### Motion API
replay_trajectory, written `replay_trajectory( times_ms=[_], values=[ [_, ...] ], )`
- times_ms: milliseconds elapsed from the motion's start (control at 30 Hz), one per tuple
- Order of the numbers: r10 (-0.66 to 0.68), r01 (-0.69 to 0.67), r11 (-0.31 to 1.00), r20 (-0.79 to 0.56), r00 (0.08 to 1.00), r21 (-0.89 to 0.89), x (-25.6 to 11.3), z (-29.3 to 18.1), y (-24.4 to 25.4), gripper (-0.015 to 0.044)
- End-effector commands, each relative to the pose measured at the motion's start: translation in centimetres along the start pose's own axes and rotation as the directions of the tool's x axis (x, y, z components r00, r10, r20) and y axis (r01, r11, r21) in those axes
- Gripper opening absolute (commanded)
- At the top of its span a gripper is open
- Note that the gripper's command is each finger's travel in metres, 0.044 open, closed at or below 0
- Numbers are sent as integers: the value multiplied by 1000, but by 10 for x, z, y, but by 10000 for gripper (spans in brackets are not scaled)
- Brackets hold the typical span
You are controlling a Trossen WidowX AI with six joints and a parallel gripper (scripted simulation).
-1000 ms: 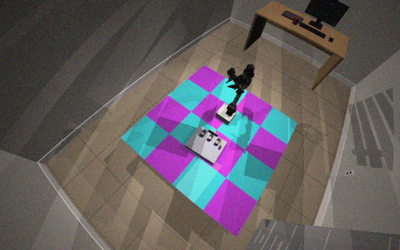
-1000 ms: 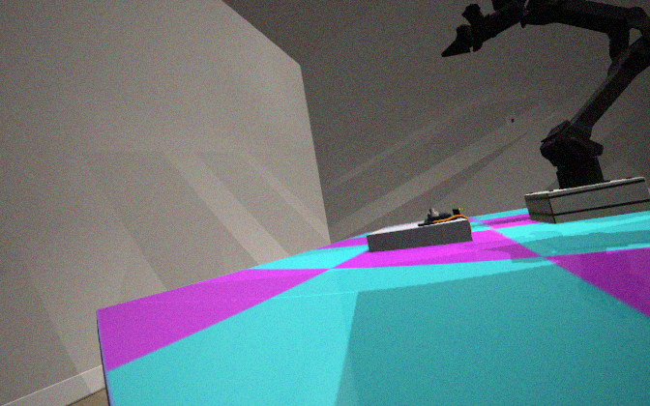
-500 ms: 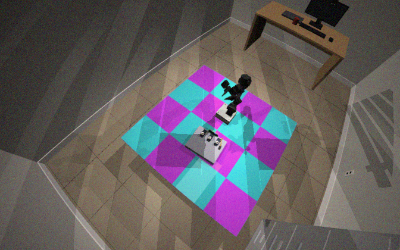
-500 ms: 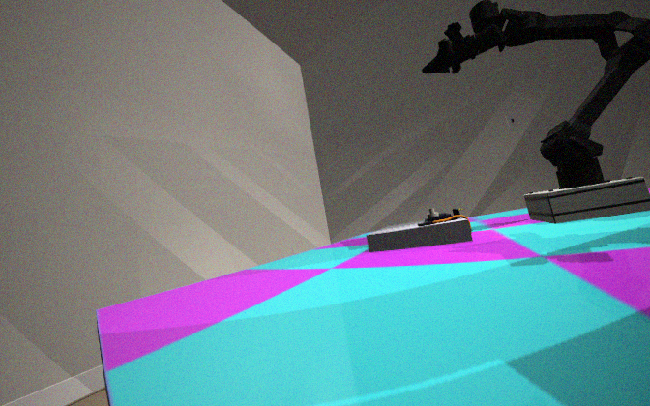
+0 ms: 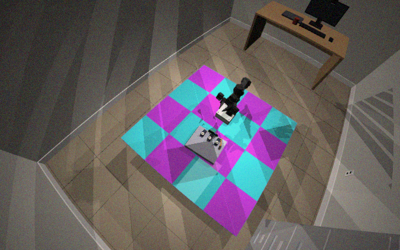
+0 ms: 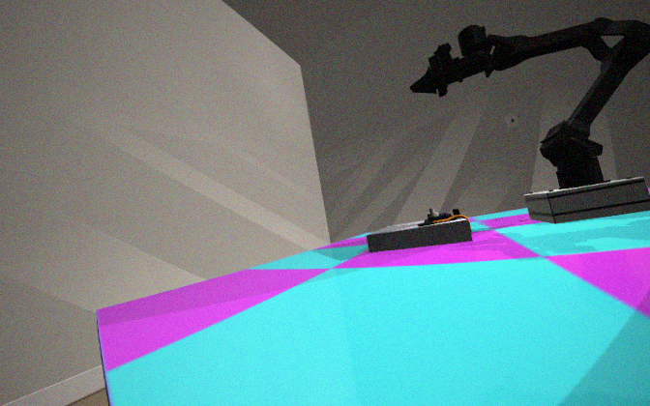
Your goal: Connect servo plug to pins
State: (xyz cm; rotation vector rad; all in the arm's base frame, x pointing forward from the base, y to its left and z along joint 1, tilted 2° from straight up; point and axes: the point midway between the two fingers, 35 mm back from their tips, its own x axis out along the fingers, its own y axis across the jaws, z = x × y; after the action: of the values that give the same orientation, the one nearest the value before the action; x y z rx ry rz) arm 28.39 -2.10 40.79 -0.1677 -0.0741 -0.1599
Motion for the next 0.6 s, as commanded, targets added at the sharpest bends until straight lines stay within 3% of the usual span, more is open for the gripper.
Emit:
replay_trajectory(
  times_ms=[0, 333, 567],
  values=[
    [48, -48, 997, 0, 999, 52, 9, -22, 12, 115],
    [150, -149, 975, 3, 989, 167, 20, -72, 37, 115],
    [206, -177, 968, -161, 965, 179, 41, -98, 55, 115]
  ],
)
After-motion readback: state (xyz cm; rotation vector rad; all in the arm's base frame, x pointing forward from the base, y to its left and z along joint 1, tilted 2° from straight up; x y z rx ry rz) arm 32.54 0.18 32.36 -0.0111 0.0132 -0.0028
